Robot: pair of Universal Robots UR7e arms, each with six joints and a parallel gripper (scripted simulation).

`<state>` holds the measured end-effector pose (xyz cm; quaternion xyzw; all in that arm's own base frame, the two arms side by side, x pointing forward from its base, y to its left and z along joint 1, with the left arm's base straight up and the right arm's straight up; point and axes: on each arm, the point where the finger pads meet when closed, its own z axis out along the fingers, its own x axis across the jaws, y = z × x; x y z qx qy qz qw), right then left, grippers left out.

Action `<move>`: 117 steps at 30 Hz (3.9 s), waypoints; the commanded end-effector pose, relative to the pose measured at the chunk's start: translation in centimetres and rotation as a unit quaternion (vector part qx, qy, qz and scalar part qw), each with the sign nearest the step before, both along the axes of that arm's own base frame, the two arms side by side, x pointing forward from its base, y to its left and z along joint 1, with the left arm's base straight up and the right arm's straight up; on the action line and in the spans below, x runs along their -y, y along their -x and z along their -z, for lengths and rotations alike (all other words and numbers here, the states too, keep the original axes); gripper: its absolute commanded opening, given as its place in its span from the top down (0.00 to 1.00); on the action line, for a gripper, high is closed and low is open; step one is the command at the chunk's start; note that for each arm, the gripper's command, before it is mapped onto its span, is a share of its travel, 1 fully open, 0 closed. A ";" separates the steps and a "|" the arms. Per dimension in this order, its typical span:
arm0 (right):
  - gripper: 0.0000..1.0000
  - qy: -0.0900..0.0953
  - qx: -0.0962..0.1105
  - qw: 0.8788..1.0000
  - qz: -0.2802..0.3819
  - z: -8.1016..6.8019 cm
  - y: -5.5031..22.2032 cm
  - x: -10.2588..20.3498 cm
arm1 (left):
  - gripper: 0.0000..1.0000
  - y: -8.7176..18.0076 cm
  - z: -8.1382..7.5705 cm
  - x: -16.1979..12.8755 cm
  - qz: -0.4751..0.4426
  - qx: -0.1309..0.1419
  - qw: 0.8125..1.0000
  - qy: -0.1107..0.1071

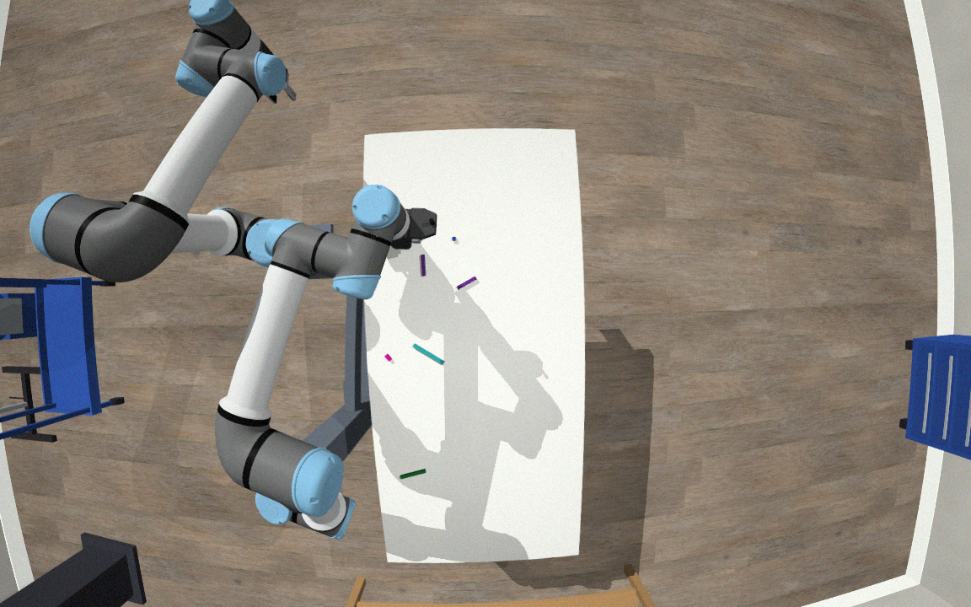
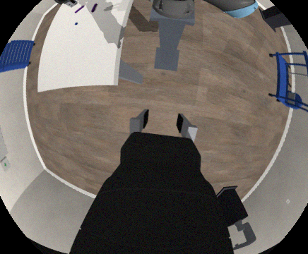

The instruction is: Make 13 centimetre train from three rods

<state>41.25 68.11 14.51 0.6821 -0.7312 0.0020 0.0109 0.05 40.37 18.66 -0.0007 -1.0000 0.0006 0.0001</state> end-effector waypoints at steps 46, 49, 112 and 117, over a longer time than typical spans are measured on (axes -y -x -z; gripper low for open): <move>0.76 -0.007 0.009 0.929 0.371 4.3 8.2 30.7 | 0.00 0.0 0.0 0.0 0.000 0.000 1.000 -0.001; 0.76 -0.006 0.010 0.925 0.381 4.6 8.6 31.7 | 0.00 0.0 0.0 0.0 0.000 0.000 1.000 -0.001; 0.76 -0.006 0.010 0.915 0.404 10.2 9.5 34.0 | 0.00 0.0 0.0 0.0 0.000 0.000 1.000 -0.001; 0.76 -0.006 0.010 0.915 0.404 11.0 9.5 34.0 | 0.00 0.0 0.0 0.0 0.000 0.000 1.000 -0.001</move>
